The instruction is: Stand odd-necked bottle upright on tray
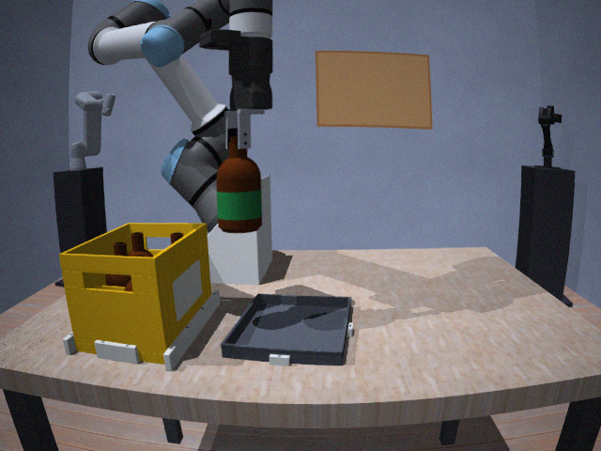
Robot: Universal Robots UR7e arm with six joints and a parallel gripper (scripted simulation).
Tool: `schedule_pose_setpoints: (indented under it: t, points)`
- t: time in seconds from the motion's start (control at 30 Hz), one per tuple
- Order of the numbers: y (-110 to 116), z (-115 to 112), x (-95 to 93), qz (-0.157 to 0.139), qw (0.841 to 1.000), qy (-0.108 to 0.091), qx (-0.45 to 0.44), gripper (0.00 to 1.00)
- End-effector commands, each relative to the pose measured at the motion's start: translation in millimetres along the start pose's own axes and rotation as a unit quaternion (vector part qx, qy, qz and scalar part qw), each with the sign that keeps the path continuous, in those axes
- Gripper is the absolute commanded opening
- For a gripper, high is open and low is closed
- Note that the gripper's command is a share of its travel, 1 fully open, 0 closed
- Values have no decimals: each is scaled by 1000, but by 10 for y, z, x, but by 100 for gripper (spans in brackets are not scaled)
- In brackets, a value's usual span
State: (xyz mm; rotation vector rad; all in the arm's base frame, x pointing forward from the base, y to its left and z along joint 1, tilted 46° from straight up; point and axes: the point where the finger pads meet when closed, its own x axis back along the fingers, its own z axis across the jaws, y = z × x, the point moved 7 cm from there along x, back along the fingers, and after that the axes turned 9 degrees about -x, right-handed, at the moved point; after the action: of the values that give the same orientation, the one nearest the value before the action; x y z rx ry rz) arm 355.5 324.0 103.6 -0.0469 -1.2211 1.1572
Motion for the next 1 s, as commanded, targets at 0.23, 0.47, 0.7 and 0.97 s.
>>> schedule_pose_setpoints:
  t: [0.23, 0.47, 0.7, 0.97]
  points:
    - [214, -122, 5, 0, 1000, -1, 0, 0]
    - [303, -172, 5, 0, 1000, -1, 0, 0]
    - [415, -234, 5, 0, 1000, -1, 0, 0]
    - [512, -288, 5, 0, 1000, -1, 0, 0]
